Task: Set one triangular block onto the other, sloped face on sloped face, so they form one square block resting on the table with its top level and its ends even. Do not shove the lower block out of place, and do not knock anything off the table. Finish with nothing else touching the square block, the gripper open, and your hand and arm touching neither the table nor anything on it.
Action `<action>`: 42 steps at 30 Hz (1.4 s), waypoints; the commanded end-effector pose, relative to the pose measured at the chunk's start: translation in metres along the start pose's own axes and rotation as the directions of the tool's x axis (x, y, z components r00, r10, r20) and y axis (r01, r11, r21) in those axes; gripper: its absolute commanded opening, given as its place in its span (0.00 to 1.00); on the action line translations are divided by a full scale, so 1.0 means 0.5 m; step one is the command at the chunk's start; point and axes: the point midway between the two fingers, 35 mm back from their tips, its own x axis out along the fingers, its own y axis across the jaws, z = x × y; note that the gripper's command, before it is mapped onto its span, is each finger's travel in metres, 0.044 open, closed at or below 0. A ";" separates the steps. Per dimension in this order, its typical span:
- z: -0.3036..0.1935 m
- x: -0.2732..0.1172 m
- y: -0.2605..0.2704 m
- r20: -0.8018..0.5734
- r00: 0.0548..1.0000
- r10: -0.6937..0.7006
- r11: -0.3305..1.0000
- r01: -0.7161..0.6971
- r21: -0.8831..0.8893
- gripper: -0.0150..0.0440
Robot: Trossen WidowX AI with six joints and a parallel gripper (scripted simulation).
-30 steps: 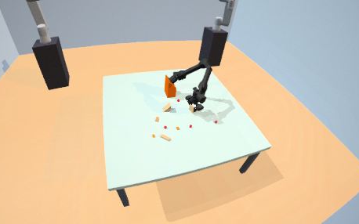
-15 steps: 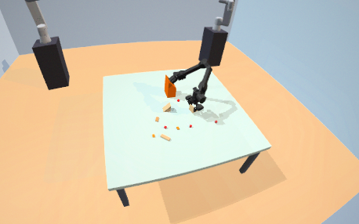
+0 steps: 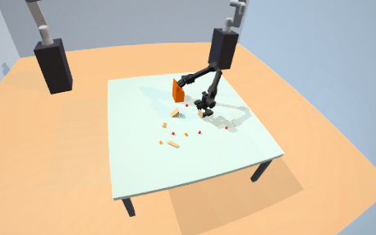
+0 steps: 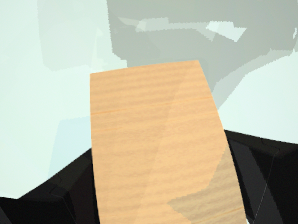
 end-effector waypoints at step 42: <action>0.003 0.048 -0.001 0.003 1.000 -0.003 1.000 0.003 -0.005 0.39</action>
